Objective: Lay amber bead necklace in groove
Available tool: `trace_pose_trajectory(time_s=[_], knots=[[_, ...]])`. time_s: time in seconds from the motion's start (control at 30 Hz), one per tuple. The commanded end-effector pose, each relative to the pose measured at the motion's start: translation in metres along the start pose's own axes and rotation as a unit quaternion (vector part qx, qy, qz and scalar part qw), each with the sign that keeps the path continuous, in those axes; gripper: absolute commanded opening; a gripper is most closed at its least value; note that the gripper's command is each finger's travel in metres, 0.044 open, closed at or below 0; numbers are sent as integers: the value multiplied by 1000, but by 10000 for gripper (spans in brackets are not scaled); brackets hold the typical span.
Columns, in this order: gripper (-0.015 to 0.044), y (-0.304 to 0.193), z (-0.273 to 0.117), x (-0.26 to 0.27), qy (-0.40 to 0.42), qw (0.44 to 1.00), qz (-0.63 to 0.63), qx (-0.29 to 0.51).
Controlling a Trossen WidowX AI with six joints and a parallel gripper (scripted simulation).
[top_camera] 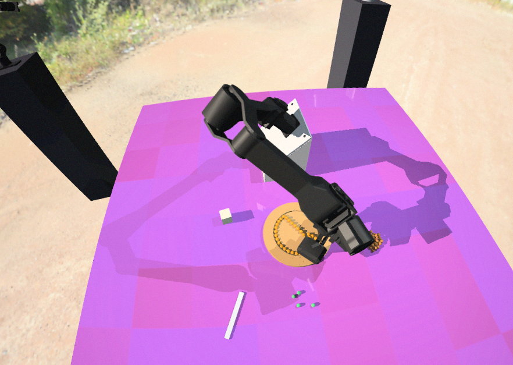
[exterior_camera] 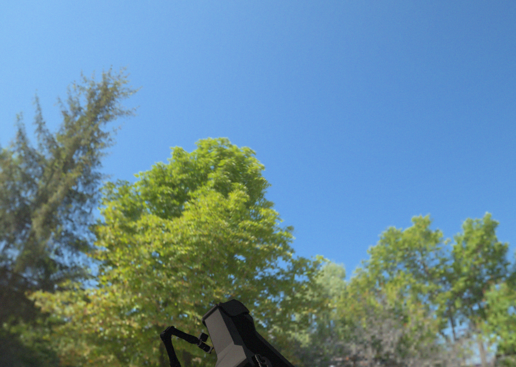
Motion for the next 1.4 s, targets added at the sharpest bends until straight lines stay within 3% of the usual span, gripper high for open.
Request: trace_pose_trajectory(time_s=[0.0, 0.17, 0.57, 0.77, 1.37], knots=[[440, 0, 0, 0, 1, 1000, 1, 1], [440, 0, 0, 0, 1, 1000, 1, 1], [125, -76, -24, -11, 1, 998, 59, 2], [120, -114, -31, -8, 1, 996, 88, 3], [120, -114, -13, -9, 1, 996, 90, -1]])
Point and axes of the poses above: the point midway between the two fingers, 35 mm back from their tips, its own z axis out along the fingers, its own x axis across the jaws, y = z × x, the point moved 10 cm from there along -z, back along the fingers, and after that the axes turned 7 degrees about z, right-handed, at the moved point
